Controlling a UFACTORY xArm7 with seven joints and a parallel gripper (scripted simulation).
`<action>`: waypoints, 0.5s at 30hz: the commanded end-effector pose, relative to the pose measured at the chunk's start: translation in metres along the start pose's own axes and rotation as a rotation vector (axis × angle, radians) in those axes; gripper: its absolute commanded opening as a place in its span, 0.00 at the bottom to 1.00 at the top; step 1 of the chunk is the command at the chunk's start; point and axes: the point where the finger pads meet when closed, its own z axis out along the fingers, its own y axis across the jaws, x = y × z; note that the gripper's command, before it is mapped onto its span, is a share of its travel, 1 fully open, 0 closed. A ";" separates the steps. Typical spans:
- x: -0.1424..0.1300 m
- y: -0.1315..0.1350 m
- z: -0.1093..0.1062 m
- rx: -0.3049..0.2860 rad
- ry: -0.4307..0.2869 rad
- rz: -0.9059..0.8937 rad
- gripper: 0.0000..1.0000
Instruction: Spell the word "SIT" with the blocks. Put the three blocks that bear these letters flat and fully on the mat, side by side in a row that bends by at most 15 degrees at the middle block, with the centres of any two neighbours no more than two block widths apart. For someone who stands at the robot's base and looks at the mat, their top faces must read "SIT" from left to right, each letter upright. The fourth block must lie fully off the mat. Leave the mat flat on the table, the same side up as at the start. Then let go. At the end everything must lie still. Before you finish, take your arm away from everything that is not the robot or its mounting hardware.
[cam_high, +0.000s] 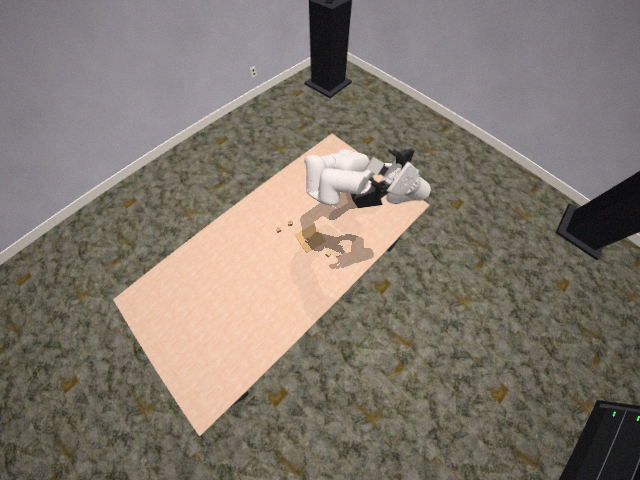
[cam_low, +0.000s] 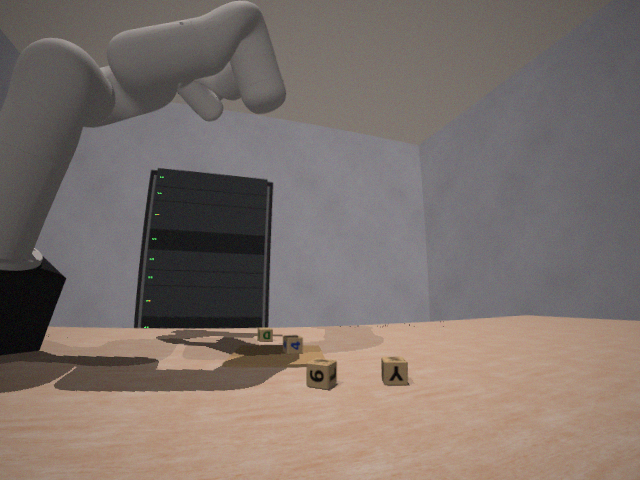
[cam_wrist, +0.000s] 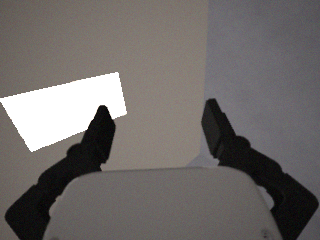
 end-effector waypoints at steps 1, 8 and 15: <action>-0.010 0.047 -0.012 -0.033 -0.045 -0.123 1.00; -0.015 0.114 -0.031 -0.086 -0.107 -0.293 1.00; -0.014 0.162 -0.046 -0.127 -0.155 -0.414 1.00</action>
